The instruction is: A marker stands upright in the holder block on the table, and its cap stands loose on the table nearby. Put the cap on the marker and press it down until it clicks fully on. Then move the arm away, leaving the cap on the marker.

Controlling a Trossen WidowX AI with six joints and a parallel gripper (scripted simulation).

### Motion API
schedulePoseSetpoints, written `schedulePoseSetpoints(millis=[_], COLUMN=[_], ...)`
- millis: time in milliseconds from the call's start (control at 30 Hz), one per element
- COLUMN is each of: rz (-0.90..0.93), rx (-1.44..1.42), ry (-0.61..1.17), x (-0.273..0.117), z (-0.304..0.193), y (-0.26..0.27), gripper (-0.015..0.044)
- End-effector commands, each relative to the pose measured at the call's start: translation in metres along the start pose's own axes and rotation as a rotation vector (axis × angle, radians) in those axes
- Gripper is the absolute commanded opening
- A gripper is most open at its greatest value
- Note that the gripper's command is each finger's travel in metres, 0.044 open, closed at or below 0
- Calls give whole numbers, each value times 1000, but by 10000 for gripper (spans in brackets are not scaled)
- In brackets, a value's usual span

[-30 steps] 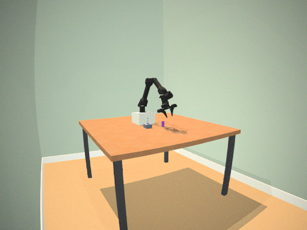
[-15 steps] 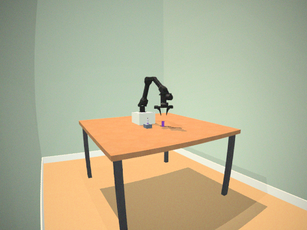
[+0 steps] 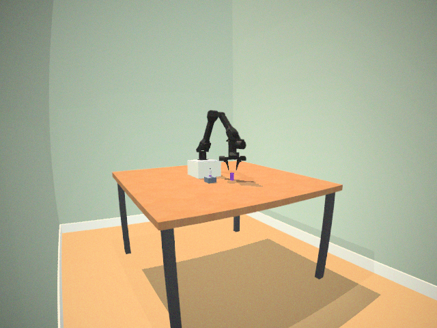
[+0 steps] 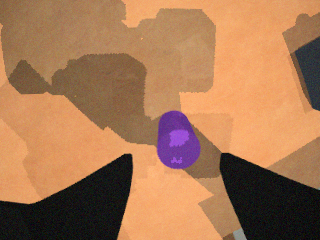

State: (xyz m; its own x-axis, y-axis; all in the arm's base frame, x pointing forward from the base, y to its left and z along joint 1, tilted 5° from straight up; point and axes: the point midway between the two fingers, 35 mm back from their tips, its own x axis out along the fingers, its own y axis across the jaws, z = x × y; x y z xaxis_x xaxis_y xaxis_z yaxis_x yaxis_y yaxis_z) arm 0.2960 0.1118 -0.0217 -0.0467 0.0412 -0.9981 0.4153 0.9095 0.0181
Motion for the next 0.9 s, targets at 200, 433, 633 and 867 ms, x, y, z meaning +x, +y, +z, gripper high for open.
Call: schedulePoseSetpoints(millis=[200, 433, 633, 867], rz=[-10, -10, -10, -10], rx=[1, 1, 1, 1], ry=[4, 4, 4, 4], x=[18, 29, 39, 50], z=[0, -1, -1, -2], y=[-1, -2, -2, -3], gripper=[245, 245, 245, 245])
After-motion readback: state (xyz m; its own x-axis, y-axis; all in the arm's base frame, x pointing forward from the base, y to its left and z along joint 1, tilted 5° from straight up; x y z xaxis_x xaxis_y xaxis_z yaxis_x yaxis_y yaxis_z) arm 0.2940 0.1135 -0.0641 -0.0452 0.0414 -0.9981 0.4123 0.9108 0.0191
